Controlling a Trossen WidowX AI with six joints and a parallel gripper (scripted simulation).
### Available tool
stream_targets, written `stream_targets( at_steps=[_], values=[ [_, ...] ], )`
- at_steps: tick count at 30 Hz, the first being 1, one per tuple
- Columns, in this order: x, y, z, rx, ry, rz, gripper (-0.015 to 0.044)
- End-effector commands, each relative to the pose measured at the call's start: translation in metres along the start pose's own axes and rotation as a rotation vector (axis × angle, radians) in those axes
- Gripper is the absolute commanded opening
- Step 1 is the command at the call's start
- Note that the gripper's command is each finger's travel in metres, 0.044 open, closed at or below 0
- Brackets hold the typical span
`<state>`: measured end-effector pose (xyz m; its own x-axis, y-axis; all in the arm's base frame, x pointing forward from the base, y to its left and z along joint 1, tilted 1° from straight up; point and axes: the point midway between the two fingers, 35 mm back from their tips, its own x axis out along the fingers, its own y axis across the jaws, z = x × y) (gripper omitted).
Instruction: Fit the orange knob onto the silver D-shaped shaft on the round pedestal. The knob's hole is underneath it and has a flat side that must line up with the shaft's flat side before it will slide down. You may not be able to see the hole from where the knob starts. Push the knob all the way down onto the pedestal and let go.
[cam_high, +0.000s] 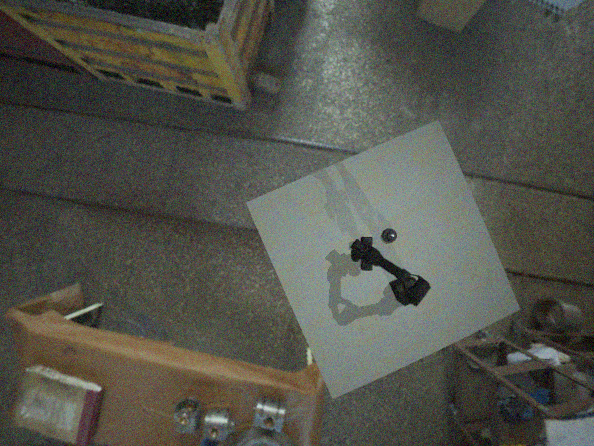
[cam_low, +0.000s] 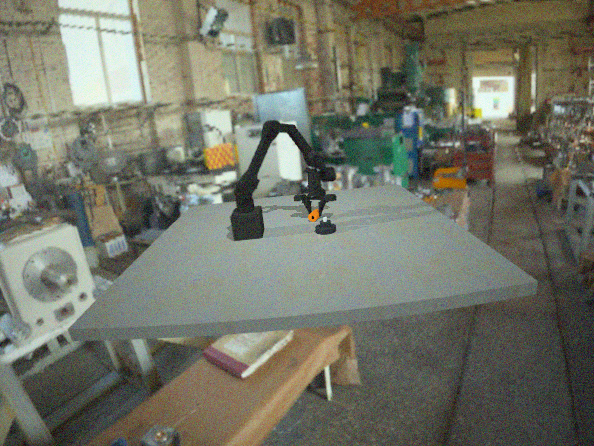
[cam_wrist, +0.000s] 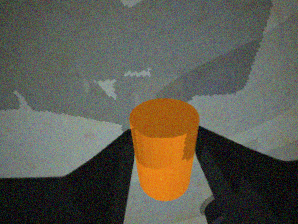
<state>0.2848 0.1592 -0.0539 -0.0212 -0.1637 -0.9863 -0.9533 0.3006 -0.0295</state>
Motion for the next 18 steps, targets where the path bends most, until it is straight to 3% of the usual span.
stream_targets(
  at_steps=[1,18],
  values=[
    [-0.001,0.000,-0.001,-0.002,-0.029,0.002,0.0179],
    [-0.008,0.000,-0.020,0.001,-0.336,0.000,0.0179]
  ],
)
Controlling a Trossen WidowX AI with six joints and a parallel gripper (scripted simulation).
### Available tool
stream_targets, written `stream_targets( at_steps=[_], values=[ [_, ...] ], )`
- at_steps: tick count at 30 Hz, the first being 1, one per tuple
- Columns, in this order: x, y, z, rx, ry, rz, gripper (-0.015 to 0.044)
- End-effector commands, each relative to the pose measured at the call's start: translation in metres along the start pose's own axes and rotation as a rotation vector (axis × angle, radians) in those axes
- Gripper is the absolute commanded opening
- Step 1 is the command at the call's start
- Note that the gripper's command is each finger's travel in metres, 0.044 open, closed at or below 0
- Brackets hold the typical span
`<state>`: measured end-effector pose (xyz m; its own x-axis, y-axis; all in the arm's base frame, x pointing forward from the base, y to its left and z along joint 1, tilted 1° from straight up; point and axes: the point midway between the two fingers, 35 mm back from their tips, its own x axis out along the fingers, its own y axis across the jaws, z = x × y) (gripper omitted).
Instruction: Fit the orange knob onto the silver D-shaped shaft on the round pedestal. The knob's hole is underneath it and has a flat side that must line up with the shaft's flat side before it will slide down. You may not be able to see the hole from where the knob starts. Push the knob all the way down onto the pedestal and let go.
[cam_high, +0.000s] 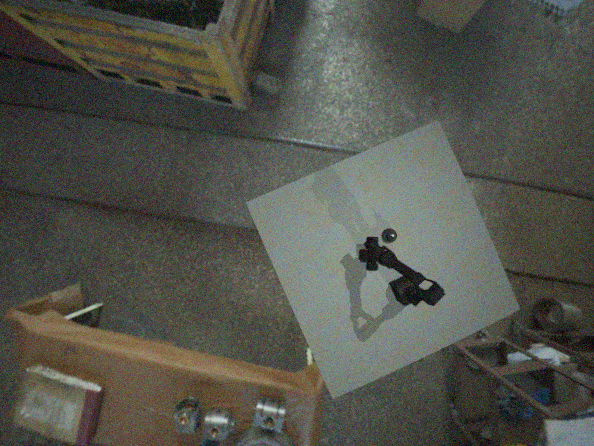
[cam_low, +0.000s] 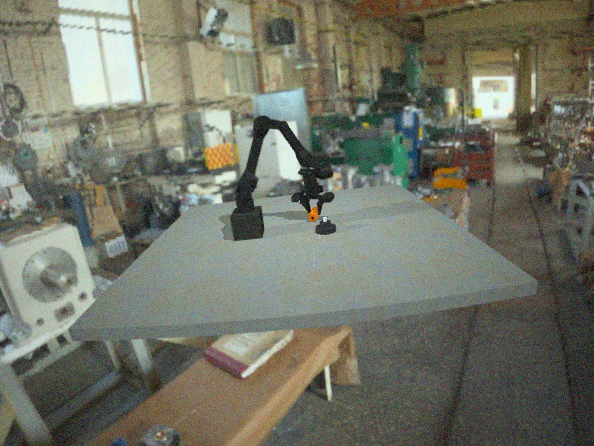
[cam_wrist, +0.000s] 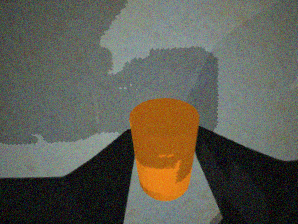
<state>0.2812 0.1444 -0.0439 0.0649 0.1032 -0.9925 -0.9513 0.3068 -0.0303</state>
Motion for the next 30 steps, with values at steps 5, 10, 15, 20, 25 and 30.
stream_targets(
  at_steps=[5,10,15,20,25,30],
  values=[
    [-0.004,0.001,-0.008,-0.005,-0.141,0.002,0.0179],
    [-0.007,0.001,-0.014,-0.004,-0.227,0.002,0.0179],
    [-0.008,0.000,-0.019,-0.004,-0.312,0.003,0.0179],
    [-0.009,0.000,-0.025,-0.003,-0.398,0.003,0.0179],
    [-0.010,0.000,-0.031,-0.003,-0.484,0.003,0.0179],
    [-0.010,0.001,-0.037,-0.002,-0.570,0.004,0.0179]
  ],
)
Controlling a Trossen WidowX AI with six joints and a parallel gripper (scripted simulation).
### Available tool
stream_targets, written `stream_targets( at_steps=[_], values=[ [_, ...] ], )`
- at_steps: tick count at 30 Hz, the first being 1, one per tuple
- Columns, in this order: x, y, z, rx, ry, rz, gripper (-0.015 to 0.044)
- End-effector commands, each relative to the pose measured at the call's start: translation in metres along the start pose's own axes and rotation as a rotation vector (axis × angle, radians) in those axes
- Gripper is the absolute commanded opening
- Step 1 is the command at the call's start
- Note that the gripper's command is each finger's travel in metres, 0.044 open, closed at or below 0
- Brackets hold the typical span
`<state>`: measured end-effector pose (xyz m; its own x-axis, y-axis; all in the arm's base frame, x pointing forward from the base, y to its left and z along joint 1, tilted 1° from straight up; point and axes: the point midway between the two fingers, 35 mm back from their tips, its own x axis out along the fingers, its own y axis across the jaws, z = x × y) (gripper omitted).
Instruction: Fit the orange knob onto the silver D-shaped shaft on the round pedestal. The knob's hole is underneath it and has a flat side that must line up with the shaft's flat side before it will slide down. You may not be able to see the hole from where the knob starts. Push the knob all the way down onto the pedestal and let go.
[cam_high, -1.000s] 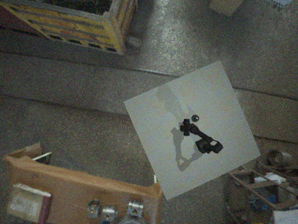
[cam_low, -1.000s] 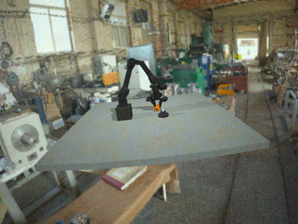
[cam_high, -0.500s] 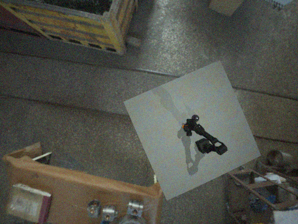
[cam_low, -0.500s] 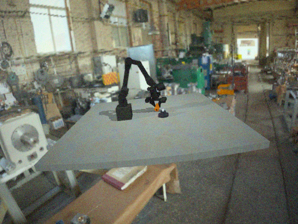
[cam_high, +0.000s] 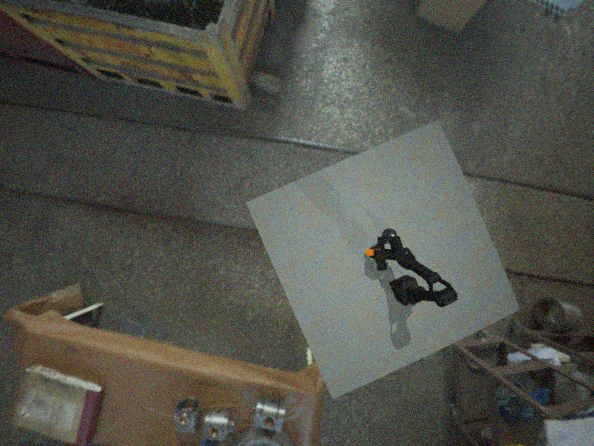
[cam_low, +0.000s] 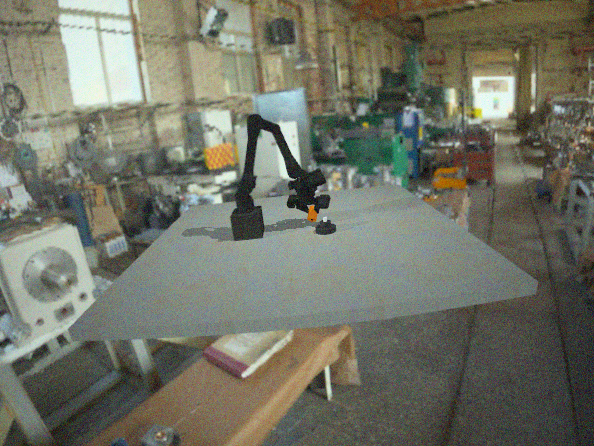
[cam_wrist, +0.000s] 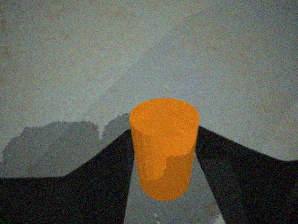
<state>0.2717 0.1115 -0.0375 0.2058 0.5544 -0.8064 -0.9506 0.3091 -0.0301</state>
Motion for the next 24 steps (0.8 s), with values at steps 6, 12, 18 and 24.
stream_targets(
  at_steps=[6,12,18,24],
  values=[
    [-0.005,0.002,-0.009,-0.002,-0.159,0.006,0.0179],
    [-0.007,0.002,-0.016,-0.001,-0.262,0.006,0.0179],
    [-0.009,0.002,-0.023,-0.001,-0.365,0.007,0.0179],
    [-0.009,0.000,-0.021,0.004,-0.333,0.003,0.0258]
  ],
)
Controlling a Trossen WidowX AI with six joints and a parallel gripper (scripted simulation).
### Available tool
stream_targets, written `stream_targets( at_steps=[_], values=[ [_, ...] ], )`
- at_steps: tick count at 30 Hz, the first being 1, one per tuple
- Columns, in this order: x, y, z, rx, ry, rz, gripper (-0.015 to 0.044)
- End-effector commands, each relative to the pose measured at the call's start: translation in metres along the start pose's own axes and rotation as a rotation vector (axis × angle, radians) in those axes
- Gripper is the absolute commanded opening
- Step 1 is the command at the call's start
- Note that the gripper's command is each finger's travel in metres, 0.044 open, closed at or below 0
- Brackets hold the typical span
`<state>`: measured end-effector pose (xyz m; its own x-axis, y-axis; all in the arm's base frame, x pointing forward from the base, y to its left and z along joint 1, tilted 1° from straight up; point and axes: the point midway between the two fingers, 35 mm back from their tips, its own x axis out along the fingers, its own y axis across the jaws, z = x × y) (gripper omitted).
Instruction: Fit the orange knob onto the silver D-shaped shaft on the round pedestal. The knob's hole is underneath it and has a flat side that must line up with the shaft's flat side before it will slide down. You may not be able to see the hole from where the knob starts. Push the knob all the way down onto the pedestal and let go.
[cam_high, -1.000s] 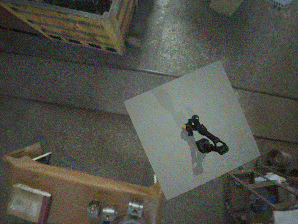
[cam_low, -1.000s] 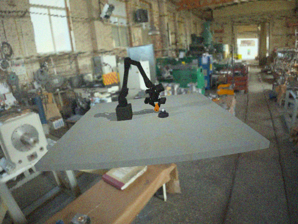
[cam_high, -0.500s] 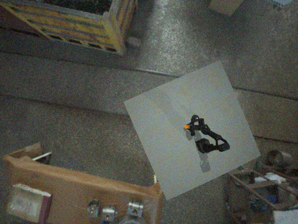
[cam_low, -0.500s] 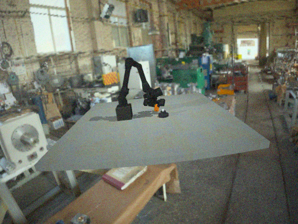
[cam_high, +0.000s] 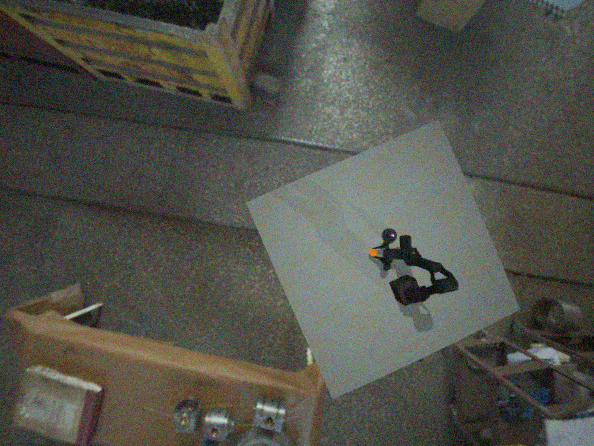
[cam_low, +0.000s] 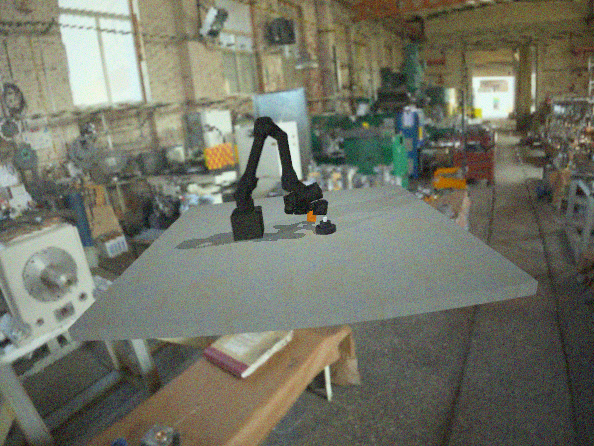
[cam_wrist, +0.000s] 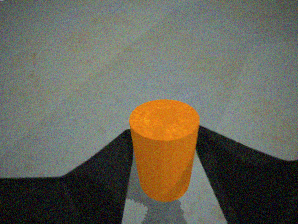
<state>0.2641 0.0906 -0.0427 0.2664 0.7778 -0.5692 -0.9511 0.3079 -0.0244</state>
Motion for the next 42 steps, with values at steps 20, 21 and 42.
stream_targets(
  at_steps=[20,21,42],
  values=[
    [0.000,-0.001,0.000,0.000,0.000,-0.002,0.0260],
    [0.000,-0.001,0.000,0.000,0.000,-0.002,0.0260],
    [-0.019,-0.005,0.029,0.000,0.000,-0.002,0.0440]
  ],
)
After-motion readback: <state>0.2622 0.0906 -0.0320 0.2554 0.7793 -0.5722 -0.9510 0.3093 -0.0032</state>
